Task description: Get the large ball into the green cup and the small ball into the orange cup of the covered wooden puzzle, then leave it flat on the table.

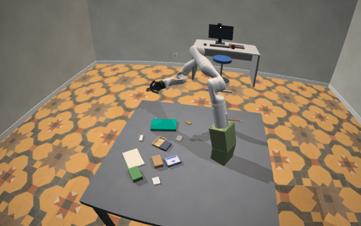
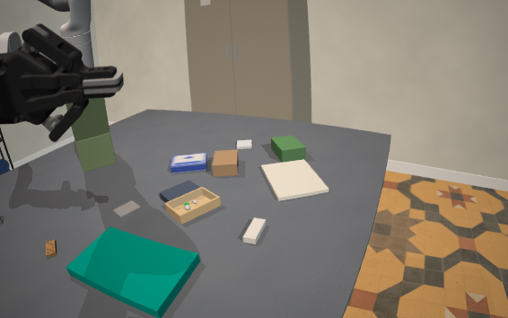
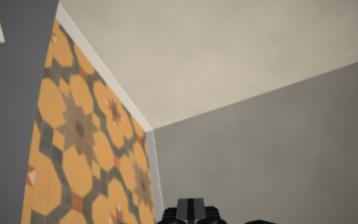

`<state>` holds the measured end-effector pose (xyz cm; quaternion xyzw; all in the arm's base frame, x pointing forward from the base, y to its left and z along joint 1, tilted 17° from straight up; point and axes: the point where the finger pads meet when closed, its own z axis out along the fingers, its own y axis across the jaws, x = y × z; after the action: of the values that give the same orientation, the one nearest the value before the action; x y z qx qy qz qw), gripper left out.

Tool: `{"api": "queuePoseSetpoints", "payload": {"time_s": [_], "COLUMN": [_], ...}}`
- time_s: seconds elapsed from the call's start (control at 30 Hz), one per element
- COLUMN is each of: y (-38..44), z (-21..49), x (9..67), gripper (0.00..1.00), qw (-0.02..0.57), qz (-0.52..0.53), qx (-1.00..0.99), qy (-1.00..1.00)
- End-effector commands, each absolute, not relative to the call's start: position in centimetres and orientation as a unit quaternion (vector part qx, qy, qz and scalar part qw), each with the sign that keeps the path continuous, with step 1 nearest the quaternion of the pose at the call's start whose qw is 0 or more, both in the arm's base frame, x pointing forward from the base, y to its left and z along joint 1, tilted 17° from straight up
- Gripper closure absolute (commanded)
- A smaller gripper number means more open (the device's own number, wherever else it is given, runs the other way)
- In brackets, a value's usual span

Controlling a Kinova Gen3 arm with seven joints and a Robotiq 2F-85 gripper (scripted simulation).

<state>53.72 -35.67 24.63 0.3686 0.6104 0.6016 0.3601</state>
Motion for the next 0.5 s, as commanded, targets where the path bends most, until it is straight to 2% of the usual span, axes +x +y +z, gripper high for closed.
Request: {"api": "queuePoseSetpoints", "payload": {"time_s": [0.0,0.03,0.07,0.47], "y": [-35.68,-35.68,-35.68,-34.97], "z": [24.75,24.75,24.75,23.84], "x": [53.72,53.72,53.72,53.51], "gripper": [1.00,1.00,0.00,0.00], "qw": [0.361,0.361,0.361,0.359], "qz": [0.601,0.601,0.601,0.591], "qx": [0.368,0.368,0.368,0.343], "qy": [0.611,0.611,0.611,0.635]}}
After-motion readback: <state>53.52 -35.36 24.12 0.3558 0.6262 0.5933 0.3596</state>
